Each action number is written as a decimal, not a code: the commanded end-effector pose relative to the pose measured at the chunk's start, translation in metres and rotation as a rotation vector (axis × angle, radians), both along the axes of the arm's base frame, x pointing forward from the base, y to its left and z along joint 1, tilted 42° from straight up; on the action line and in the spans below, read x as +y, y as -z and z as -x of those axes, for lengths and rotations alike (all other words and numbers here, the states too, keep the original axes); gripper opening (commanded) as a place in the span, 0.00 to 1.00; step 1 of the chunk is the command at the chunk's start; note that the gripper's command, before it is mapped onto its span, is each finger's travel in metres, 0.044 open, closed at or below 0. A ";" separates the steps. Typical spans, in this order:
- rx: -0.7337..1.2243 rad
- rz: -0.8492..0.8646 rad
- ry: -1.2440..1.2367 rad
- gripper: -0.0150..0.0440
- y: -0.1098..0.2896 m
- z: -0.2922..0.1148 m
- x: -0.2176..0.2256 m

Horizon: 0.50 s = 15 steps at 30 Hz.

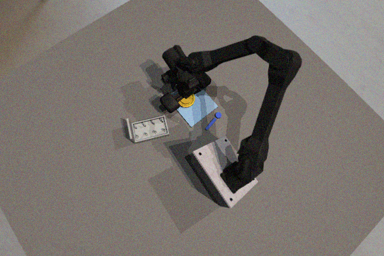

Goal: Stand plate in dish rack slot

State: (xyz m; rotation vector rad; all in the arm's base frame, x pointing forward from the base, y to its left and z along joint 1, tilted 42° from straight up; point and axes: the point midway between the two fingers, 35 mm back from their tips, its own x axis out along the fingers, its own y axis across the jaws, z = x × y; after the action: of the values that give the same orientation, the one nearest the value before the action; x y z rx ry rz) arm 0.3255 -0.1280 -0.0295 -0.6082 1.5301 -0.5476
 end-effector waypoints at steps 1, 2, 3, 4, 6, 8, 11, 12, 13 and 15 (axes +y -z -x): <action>0.005 0.004 -0.004 0.86 0.001 0.000 -0.001; 0.005 0.004 -0.004 0.85 0.001 0.000 -0.001; 0.005 0.004 -0.004 0.84 0.001 0.000 -0.001; 0.005 0.004 -0.004 0.83 0.001 0.000 -0.001; 0.005 0.004 -0.004 0.80 0.001 0.000 -0.001; 0.005 0.004 -0.004 0.78 0.001 0.000 -0.001; 0.005 0.003 -0.004 0.68 0.000 0.000 0.000; 0.005 0.002 -0.004 0.64 -0.002 -0.001 0.002; 0.005 0.001 -0.005 0.59 -0.005 -0.002 0.005; 0.004 -0.003 -0.005 0.50 -0.012 -0.006 0.014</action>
State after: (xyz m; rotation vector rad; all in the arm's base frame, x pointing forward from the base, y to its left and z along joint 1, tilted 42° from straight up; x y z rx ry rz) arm 0.3241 -0.1252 -0.0277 -0.6150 1.5484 -0.5424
